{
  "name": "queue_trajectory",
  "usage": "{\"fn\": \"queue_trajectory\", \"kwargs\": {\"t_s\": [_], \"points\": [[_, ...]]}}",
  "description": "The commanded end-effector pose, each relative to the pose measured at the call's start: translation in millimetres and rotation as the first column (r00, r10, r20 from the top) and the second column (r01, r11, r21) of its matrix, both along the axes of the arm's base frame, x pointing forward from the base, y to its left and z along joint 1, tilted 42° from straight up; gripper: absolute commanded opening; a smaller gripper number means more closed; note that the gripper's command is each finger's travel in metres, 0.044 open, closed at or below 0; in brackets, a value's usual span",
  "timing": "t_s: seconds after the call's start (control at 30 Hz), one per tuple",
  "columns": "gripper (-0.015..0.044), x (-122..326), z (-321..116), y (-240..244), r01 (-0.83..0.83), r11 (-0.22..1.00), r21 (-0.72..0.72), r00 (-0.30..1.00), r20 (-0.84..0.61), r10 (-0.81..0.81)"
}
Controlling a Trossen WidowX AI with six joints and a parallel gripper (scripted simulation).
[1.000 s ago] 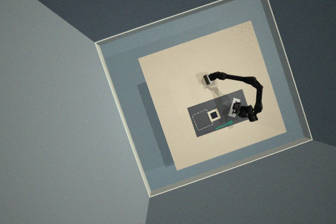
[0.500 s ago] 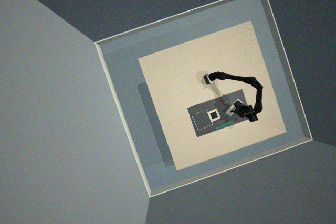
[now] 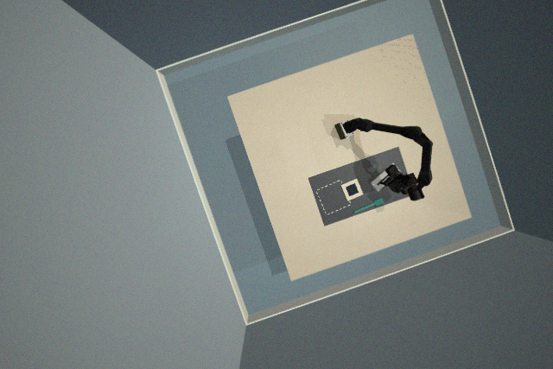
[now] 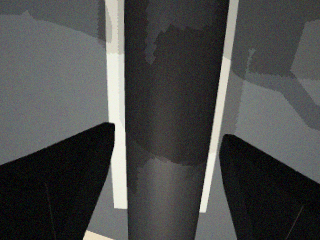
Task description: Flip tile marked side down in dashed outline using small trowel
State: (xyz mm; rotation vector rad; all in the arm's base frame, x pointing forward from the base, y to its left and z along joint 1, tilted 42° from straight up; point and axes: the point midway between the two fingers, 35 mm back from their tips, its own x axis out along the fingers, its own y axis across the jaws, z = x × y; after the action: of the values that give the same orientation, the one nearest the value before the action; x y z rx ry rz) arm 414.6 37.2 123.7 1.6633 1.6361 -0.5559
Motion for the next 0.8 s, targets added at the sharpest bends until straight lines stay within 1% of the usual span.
{"fn": "queue_trajectory", "kwargs": {"t_s": [0.0,0.57,0.77], "points": [[0.0270,-1,-1,0,0.004,1.000,0.000,1.000,-0.008,-0.004],[0.0270,-1,-1,0,0.004,1.000,0.000,1.000,-0.008,-0.004],[0.0270,-8,32,-29,0.020,1.000,0.003,1.000,-0.022,-0.020]]}}
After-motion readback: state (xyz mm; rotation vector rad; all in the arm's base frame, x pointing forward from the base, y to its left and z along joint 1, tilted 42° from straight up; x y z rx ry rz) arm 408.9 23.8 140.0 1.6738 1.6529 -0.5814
